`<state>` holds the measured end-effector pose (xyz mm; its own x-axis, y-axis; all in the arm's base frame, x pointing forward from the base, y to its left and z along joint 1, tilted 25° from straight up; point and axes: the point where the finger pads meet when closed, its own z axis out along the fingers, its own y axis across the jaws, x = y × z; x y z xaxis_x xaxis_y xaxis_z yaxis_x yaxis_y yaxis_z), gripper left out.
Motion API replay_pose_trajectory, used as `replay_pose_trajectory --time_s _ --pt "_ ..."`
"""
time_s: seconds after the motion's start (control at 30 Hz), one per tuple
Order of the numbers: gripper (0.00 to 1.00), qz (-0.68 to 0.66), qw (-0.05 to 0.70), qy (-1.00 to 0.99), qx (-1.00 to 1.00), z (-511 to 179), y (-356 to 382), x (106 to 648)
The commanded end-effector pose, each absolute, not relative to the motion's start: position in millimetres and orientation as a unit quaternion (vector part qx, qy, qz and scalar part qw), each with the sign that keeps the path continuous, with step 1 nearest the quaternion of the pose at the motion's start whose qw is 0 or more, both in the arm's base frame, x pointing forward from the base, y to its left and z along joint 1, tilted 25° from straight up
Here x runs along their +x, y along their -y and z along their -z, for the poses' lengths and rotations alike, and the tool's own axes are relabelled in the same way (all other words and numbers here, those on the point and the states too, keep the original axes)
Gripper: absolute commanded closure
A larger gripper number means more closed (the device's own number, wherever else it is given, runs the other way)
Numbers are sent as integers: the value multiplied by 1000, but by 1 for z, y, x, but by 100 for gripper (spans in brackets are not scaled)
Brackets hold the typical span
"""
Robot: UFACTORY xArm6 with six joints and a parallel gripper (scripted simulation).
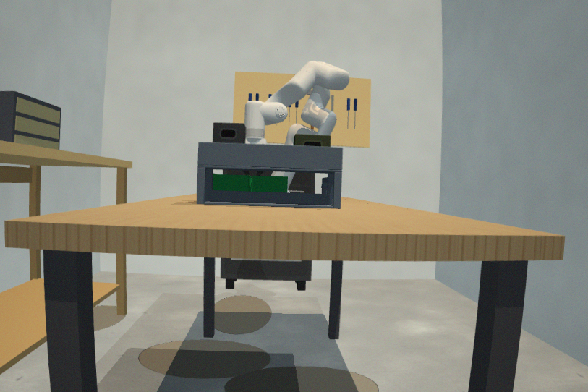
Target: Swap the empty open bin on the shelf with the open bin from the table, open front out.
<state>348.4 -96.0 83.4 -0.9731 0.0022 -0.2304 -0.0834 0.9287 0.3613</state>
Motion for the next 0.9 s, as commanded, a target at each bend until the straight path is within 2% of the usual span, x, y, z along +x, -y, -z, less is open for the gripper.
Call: replay_pose_trajectory --time_s 0.0,0.83,0.87 --pt "74 -187 116 -975 -21 -83 96 350" --pt "74 -187 116 -975 -21 -77 94 351" --pt "100 -187 116 -975 -21 -77 94 351"
